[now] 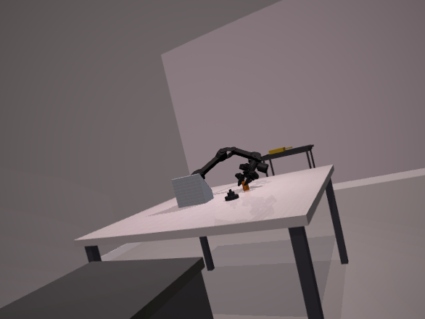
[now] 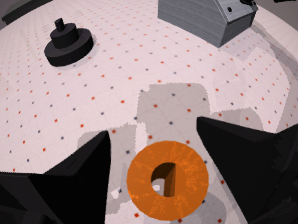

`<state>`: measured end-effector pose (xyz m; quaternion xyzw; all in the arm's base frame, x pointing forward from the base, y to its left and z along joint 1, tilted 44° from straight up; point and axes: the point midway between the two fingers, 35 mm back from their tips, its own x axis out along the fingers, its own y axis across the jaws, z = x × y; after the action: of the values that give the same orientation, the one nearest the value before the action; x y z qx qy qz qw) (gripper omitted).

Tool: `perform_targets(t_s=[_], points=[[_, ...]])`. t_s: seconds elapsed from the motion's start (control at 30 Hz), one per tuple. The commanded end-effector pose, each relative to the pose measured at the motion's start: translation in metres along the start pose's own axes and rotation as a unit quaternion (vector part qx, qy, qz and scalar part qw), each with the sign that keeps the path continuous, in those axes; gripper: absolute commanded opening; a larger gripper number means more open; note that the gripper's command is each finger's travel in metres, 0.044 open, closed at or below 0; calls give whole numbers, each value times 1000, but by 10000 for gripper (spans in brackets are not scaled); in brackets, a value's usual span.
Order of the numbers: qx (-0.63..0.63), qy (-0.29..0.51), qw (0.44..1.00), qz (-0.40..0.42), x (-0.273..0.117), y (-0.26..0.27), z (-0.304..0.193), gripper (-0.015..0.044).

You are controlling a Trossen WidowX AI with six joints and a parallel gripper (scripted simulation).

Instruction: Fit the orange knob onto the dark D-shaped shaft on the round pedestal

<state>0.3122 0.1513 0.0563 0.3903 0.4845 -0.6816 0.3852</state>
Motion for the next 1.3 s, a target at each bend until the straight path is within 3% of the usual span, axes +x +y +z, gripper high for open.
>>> perform_targets(t_s=[0.0, 0.07, 0.33, 0.53, 0.8, 0.93, 1.07, 1.27], points=[[0, 0, 1000, -1, 0, 0, 0, 391], [0, 0, 1000, -1, 0, 0, 0, 440], [-1, 1, 1000, 1, -1, 0, 2, 440], [0, 33, 998, 61, -45, -3, 64, 440], [1, 42, 997, 60, -46, -4, 67, 440], [8, 215, 976, 7, -44, -4, 66, 440], [10, 415, 910, -8, -60, 1, 72, 440], [10, 448, 894, -6, -64, 2, 75, 440]])
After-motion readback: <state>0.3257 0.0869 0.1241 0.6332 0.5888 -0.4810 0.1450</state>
